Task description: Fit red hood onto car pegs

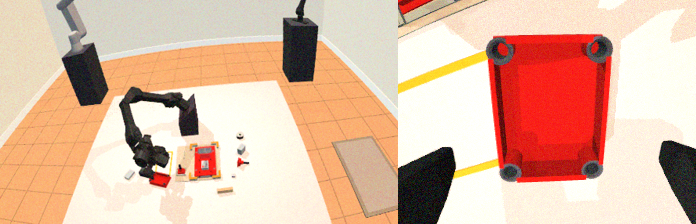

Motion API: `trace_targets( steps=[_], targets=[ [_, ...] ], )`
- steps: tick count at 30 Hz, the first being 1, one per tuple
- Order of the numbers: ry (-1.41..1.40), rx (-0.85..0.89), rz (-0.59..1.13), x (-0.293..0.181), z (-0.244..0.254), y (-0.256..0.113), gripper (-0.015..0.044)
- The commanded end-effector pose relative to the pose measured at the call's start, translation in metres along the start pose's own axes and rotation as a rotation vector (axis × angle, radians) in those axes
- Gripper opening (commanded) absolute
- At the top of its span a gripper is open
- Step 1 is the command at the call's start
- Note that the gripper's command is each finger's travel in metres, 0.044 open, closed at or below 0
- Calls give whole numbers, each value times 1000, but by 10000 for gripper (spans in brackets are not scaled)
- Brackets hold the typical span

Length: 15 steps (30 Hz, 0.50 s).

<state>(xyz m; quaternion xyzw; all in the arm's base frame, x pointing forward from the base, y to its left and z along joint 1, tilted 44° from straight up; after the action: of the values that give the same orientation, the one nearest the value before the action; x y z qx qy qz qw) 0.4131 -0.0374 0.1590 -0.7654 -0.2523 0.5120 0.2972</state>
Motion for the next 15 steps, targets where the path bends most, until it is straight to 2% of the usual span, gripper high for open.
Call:
trace_targets(
  steps=[1, 15],
  targets=[
    [-6, 6, 3, 1, 1, 6, 440],
    [-6, 5, 4, 1, 1, 17, 440]
  ],
)
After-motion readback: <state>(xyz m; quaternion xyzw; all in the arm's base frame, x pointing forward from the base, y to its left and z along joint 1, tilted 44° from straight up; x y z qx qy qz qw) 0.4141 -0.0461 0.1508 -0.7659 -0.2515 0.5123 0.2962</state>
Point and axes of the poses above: the point midway between the two fingers, 35 mm back from their tips, its own y axis out along the fingers, its own z axis across the jaws, x = y × z, the point moved 10 cm from there along -y, back along the fingers, and after that the axes turned 3 degrees about y, right-handed, at the moved point
